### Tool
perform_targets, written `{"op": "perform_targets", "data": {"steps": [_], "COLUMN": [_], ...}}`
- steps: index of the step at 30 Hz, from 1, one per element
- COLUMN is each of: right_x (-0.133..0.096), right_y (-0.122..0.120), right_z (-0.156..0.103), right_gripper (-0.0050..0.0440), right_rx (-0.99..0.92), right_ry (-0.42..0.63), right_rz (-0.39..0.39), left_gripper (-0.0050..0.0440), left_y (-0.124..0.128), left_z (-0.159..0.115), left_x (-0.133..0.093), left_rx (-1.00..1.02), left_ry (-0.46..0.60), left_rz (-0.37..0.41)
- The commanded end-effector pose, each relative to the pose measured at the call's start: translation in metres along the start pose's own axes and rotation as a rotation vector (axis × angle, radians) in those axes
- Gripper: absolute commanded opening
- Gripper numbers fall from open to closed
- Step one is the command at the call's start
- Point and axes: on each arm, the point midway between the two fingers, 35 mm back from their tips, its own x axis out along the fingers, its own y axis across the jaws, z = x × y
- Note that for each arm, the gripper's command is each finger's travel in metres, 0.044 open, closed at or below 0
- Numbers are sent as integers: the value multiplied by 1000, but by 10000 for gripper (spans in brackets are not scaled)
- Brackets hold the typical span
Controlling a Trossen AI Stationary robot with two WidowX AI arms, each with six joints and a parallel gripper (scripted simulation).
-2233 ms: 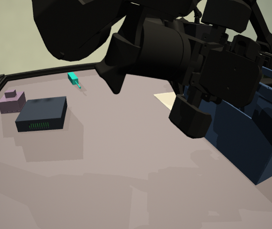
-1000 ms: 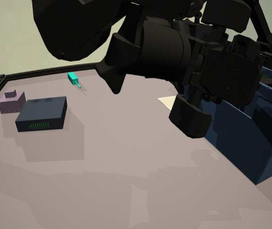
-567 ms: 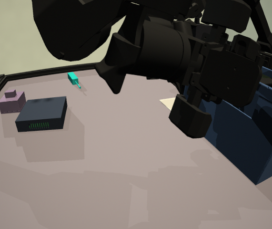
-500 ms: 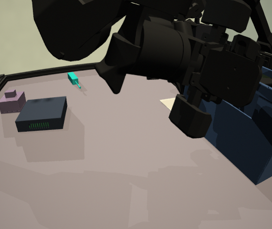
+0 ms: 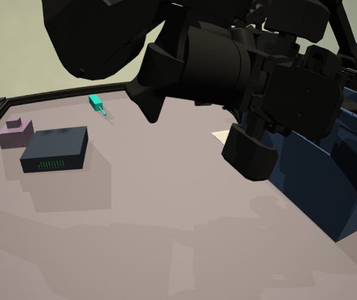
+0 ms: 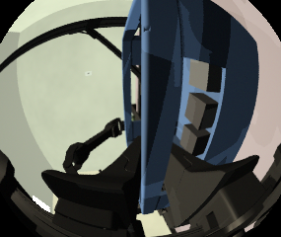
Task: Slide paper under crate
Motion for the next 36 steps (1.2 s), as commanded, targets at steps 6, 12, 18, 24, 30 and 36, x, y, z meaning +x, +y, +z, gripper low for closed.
{"op": "perform_targets", "data": {"steps": [6, 12, 18, 24, 30, 36], "right_x": [1, -19, -29, -30, -44, -55], "right_y": [-1, 0, 0, 0, -2, -4], "right_z": [1, -9, -15, -12, 14, 33], "right_gripper": [60, 60, 60, 60, 60, 60], "right_rx": [-9, -9, -9, -9, -9, -9], "right_ry": [0, 0, 0, 0, 1, 3], "right_rz": [-31, -31, -31, -31, -31, -30], "left_gripper": [0, 0, 0, 0, 0, 0], "left_y": [34, 34, 34, 34, 34, 34], "left_z": [2, 2, 2, 2, 2, 2], "left_x": [-3, -3, -3, -3, -3, -3], "left_rx": [-26, -26, -26, -26, -26, -26], "left_ry": [-4, -4, -4, -4, -4, -4], "left_rz": [76, 76, 76, 76, 76, 76]}}
